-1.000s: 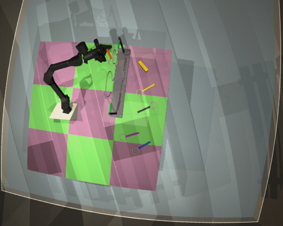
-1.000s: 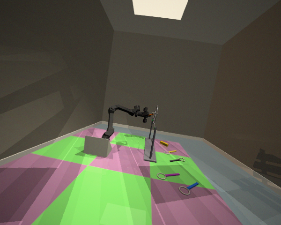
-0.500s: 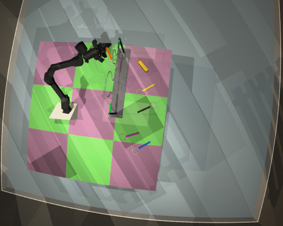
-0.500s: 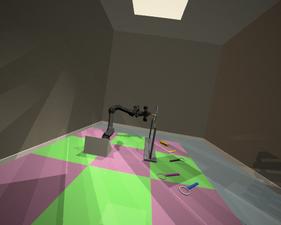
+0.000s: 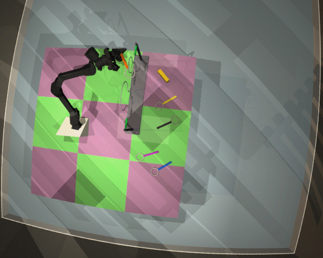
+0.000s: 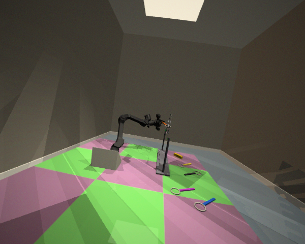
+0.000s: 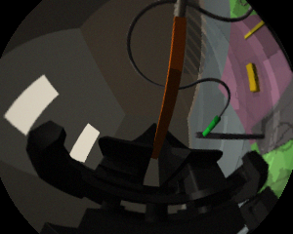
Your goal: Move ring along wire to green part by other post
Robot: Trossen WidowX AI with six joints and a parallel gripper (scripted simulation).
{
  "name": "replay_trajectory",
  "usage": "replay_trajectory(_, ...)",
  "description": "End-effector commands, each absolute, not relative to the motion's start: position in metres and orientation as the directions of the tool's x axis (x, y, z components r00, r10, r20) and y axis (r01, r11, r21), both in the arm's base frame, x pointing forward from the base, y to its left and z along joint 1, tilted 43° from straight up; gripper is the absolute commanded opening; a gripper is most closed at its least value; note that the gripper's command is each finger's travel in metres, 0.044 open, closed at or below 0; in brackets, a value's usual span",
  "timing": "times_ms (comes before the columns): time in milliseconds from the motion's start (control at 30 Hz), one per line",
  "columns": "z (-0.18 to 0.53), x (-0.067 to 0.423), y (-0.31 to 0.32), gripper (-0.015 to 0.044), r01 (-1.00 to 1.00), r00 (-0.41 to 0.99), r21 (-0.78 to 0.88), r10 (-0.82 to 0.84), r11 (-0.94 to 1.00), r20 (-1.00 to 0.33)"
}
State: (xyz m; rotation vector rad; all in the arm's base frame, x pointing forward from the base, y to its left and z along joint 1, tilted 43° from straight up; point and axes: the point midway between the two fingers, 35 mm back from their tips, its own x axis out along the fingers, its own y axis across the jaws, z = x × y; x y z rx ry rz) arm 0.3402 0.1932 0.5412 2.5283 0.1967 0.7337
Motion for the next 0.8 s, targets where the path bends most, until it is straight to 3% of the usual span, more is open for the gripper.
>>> replay_trajectory(0,0.544,0.340,0.189,-0.0150,0.001,0.848,0.438,0.233,-0.899,0.476)
replay_trajectory(400,0.545,0.340,0.192,-0.0150,0.004,0.852,0.369,0.197,-0.929,0.486)
replay_trajectory(767,0.535,0.337,0.213,-0.0150,-0.001,0.844,0.465,0.248,-0.885,0.475)
